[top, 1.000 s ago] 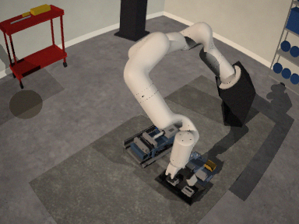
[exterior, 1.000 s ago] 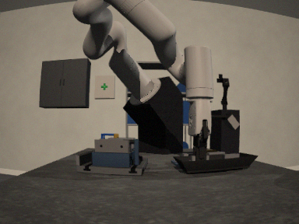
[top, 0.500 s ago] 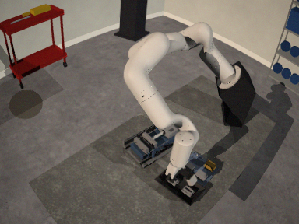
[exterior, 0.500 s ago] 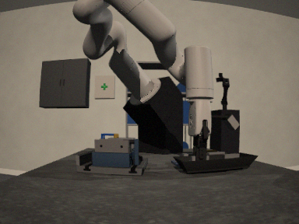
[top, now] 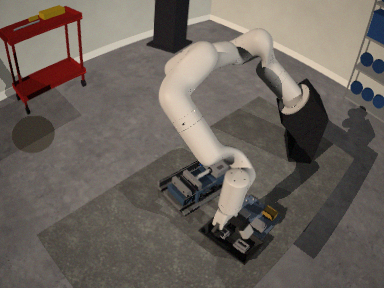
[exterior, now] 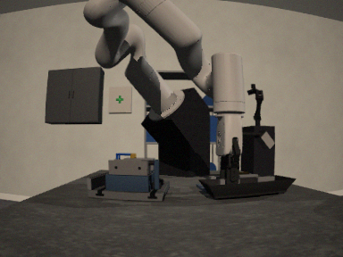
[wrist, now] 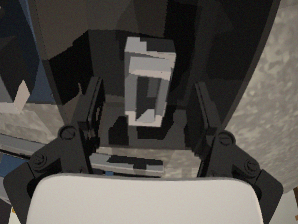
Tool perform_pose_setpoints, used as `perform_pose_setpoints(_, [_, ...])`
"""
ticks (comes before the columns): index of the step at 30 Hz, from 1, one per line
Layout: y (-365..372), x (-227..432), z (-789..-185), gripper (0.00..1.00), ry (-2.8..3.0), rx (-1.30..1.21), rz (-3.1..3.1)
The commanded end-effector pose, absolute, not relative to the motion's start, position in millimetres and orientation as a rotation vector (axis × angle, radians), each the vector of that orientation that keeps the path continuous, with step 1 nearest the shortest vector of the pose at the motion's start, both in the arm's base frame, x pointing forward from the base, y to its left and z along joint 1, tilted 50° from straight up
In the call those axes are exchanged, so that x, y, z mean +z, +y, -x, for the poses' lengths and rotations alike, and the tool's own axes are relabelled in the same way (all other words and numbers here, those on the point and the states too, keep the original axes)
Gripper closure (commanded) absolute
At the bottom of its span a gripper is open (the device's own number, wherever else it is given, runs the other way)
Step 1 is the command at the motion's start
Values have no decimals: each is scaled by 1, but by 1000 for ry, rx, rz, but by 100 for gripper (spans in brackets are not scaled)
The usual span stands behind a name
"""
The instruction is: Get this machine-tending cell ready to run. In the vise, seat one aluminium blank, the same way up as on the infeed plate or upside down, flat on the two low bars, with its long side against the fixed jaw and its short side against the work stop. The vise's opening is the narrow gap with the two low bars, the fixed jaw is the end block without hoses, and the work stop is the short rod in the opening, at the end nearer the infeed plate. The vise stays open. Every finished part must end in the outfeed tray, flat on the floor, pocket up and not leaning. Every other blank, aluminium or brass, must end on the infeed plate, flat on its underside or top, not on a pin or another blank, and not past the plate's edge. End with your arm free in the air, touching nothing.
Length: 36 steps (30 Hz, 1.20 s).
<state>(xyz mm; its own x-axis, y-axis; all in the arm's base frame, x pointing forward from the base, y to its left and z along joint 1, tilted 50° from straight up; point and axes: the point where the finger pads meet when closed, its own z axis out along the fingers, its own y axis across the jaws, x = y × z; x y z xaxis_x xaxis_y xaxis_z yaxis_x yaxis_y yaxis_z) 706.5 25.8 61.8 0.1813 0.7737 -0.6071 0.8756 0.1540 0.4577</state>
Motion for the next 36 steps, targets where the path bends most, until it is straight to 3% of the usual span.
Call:
perform_pose_setpoints(1, [26,62,-707,31,1601,-153,-1627])
perform_pose_setpoints(36, [45,82,-694,31,1601,-153,-1627])
